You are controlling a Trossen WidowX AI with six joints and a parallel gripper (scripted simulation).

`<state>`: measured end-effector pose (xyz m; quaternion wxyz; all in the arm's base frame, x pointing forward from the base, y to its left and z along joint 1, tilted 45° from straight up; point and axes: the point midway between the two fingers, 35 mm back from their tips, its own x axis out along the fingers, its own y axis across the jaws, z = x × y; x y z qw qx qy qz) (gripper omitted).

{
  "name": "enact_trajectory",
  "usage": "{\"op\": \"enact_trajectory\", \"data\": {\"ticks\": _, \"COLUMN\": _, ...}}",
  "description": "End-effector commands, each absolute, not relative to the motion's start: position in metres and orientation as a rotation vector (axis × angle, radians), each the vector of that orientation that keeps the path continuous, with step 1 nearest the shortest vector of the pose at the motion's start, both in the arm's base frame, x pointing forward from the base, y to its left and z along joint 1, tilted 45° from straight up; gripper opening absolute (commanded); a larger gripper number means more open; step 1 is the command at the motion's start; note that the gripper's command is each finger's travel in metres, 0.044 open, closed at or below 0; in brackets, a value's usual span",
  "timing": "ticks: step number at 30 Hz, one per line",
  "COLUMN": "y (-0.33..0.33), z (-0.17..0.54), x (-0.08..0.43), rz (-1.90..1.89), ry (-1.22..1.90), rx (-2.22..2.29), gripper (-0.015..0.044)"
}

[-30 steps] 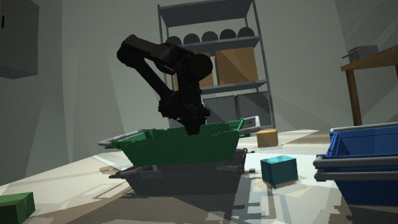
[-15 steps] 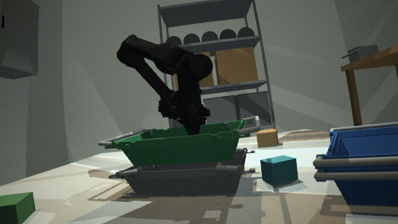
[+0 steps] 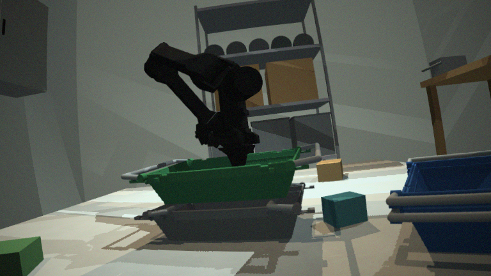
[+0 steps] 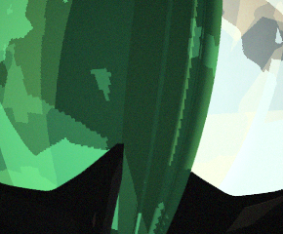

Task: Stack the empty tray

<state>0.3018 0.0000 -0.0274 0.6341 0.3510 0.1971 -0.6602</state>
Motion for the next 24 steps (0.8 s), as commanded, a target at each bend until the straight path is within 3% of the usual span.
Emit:
{"op": "enact_trajectory", "data": {"ticks": 1, "y": -0.0044, "z": -0.0319, "x": 0.2978, "rz": -1.532, "ry": 0.469, "rx": 0.790, "gripper": 0.0000}}
{"op": "enact_trajectory", "data": {"ticks": 4, "y": -0.0044, "z": -0.0319, "x": 0.2978, "rz": -1.532, "ry": 0.469, "rx": 0.790, "gripper": 0.0000}}
{"op": "enact_trajectory", "data": {"ticks": 24, "y": -0.0044, "z": -0.0319, "x": 0.2978, "rz": -1.532, "ry": 0.469, "rx": 0.790, "gripper": 0.0293}}
